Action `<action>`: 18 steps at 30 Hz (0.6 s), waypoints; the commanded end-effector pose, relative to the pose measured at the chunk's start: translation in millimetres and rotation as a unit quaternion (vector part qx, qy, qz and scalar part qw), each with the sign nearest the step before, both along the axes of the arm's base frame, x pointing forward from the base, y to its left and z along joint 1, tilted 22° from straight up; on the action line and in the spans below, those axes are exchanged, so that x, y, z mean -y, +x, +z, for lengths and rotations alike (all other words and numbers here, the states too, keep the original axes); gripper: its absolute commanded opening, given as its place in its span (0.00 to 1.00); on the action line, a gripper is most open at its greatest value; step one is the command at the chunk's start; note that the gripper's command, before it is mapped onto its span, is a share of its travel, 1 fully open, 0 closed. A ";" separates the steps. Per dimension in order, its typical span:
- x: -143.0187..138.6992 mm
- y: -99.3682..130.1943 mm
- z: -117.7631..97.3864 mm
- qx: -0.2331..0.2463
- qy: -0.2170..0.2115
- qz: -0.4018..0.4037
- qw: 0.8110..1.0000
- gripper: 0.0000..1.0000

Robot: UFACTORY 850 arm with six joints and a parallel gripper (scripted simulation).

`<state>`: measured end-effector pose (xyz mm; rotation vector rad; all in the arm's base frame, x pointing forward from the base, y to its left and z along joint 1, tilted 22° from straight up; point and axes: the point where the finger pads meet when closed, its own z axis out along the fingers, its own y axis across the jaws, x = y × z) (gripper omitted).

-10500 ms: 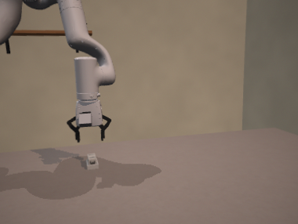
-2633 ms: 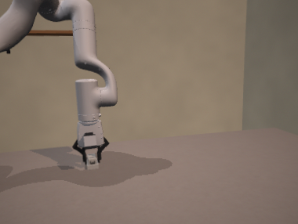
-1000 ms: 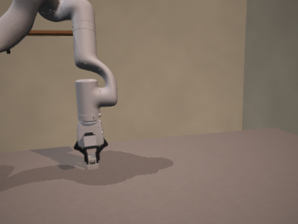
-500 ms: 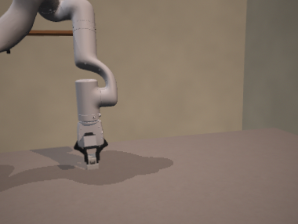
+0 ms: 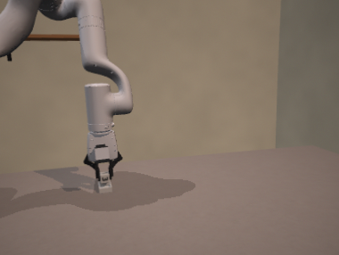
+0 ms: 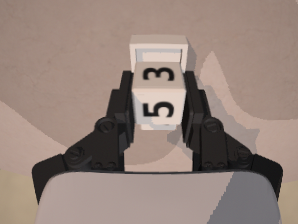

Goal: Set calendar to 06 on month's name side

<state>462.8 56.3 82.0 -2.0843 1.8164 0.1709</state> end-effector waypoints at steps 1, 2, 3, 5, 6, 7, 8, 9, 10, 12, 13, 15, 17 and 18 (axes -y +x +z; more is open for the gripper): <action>6.1 -2.4 16.8 -0.002 0.000 0.000 1.000 0.29; 8.7 -3.5 23.7 -0.002 0.000 0.000 1.000 0.29; 11.4 -4.6 30.7 -0.002 0.000 0.000 1.000 0.29; 16.6 -6.7 44.4 -0.002 0.000 0.000 1.000 0.29; 19.0 -7.7 50.7 -0.002 0.000 0.000 1.000 0.29; 21.2 -8.6 56.5 -0.002 0.000 0.000 1.000 0.29; 23.1 -9.4 61.4 -0.002 0.000 0.000 1.000 0.29; 24.6 -10.0 65.5 -0.002 0.000 0.000 1.000 0.29; 25.8 -10.5 68.5 -0.002 0.000 0.000 1.000 0.29; 27.0 -11.0 71.8 -0.002 0.000 0.000 1.000 0.29; 27.2 -11.1 72.3 -0.002 0.000 0.000 1.000 0.29; 27.3 -11.1 72.3 -0.002 0.000 0.000 1.000 0.29; 27.3 -11.1 72.3 -0.002 0.000 0.000 1.000 0.29; 27.3 -11.1 72.3 -0.002 0.000 0.000 1.000 0.29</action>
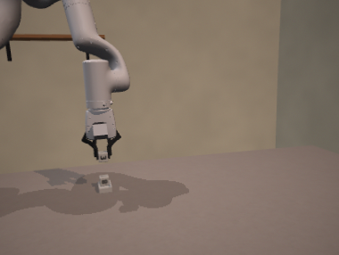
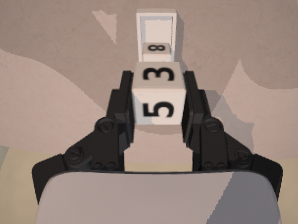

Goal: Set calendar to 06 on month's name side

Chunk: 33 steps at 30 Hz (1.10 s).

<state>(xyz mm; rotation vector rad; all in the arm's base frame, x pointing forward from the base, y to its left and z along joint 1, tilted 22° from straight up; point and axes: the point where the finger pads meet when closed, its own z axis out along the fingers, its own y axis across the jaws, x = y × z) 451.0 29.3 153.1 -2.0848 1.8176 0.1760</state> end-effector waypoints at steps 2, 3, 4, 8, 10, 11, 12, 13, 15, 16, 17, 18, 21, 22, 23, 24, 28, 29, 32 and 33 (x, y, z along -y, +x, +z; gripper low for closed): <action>0.3 0.7 1.3 -0.001 0.000 0.000 1.000 0.29; 0.3 0.7 1.3 -0.001 0.000 0.000 1.000 0.29; 0.3 0.7 1.3 -0.001 0.000 0.000 1.000 0.29; 32.7 9.4 -13.8 -0.001 -0.001 0.000 1.000 0.29; 50.0 12.7 -22.0 -0.001 -0.001 0.000 1.000 0.29; 65.8 15.0 -29.7 -0.001 -0.001 0.000 1.000 0.29; 77.1 16.2 -35.3 0.000 -0.001 0.000 1.000 0.29; 82.6 16.6 -38.1 0.000 0.000 0.000 1.000 0.29; 82.6 16.6 -38.1 0.000 0.000 0.000 1.000 0.29; 83.6 16.7 -38.6 0.000 0.000 0.000 1.000 0.29; 83.6 16.7 -38.6 0.000 0.000 0.000 1.000 0.29; 83.6 16.7 -38.6 0.000 0.000 0.000 1.000 0.29; 83.6 16.7 -38.6 0.000 0.000 0.000 1.000 0.29; 83.6 16.7 -38.6 0.000 0.000 0.000 1.000 0.29; 83.6 16.7 -38.6 0.000 0.000 0.000 1.000 0.29; 83.6 16.7 -38.6 0.000 0.000 0.000 1.000 0.29; 83.4 16.8 -39.1 0.000 0.000 0.000 1.000 0.29; 83.2 16.9 -39.8 0.000 0.000 0.000 1.000 0.29; 82.8 17.1 -40.8 0.000 0.000 0.000 1.000 0.29; 82.2 17.3 -42.3 0.000 0.000 0.000 1.000 0.29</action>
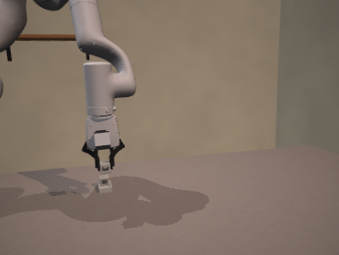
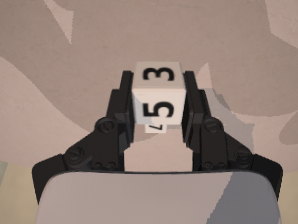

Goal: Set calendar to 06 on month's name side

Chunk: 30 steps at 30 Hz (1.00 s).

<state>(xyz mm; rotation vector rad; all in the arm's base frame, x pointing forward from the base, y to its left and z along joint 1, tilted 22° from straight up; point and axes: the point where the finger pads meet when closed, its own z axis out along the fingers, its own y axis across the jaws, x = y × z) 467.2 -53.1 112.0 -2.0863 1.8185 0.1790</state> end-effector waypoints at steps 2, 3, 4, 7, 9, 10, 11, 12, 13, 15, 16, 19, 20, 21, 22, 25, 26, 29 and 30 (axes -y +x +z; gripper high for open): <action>-1.7 1.7 -5.2 0.001 0.000 0.000 1.000 0.29; -2.7 2.1 -7.8 0.001 0.000 0.000 1.000 0.29; -3.9 2.6 -10.9 0.001 0.000 0.000 1.000 0.29; -8.0 4.4 -21.8 0.001 0.000 0.000 1.000 0.29; -11.2 5.7 -30.3 0.001 0.000 0.000 1.000 0.29; -12.9 6.4 -34.7 0.001 0.000 0.000 1.000 0.29; -14.6 7.2 -39.2 0.001 0.000 0.000 1.000 0.29; -16.3 7.9 -43.7 0.001 0.000 0.000 1.000 0.29; -18.0 8.6 -48.1 0.001 0.000 0.000 1.000 0.29; -19.7 9.3 -52.5 0.001 0.000 0.000 1.000 0.29; -19.7 9.3 -52.5 0.001 0.000 0.000 1.000 0.29; -24.3 11.3 -64.7 0.001 0.000 0.000 1.000 0.29; -25.7 11.8 -68.3 0.001 0.000 0.000 1.000 0.29; -26.9 12.4 -71.6 0.001 0.000 0.000 1.000 0.29; -28.1 12.9 -74.6 0.001 0.000 0.000 1.000 0.29; -30.7 14.0 -81.4 0.001 0.000 0.000 1.000 0.29; -31.3 14.2 -82.9 0.001 0.000 0.000 1.000 0.29; -32.2 14.6 -85.5 0.001 0.000 0.000 1.000 0.29; -32.3 14.7 -85.8 0.001 0.000 0.000 1.000 0.29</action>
